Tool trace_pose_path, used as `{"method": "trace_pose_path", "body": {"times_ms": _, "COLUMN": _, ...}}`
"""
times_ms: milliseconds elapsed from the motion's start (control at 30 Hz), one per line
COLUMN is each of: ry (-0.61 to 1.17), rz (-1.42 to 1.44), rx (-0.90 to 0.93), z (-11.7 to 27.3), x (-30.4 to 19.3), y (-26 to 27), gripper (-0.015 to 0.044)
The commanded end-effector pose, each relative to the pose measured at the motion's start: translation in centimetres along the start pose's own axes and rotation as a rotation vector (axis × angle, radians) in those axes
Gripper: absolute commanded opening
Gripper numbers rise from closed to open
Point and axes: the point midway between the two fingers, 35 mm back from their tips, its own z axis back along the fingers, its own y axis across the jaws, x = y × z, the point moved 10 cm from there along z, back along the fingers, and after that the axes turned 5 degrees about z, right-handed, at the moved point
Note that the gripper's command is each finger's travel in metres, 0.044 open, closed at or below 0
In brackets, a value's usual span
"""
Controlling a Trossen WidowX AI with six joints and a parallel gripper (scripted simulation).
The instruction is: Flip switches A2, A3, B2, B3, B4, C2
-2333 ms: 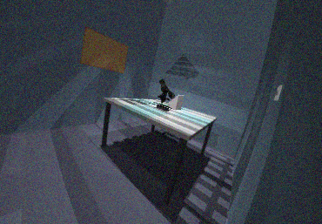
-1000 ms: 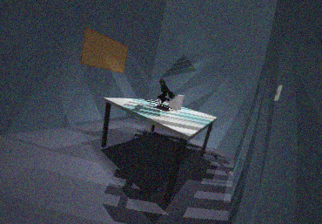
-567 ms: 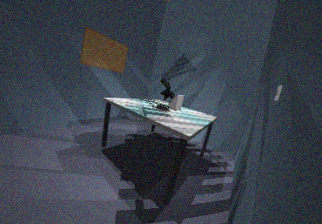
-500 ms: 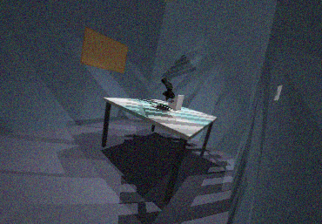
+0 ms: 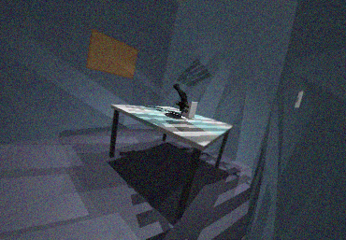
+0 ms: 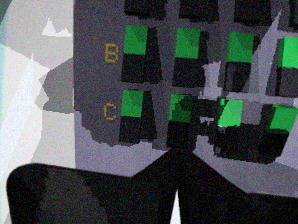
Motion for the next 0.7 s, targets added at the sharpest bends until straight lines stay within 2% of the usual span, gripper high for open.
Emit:
{"method": "trace_pose_path", "body": {"times_ms": 0, "ry": -0.003, "rz": 0.011, "rx": -0.005, "z": -0.5, "x": -0.1, "y": 0.1, "gripper": 0.0000}}
{"method": "trace_pose_path", "body": {"times_ms": 667, "ry": -0.003, "rz": 0.011, "rx": -0.006, "z": -2.6, "x": -0.2, "y": 0.1, "gripper": 0.0000}}
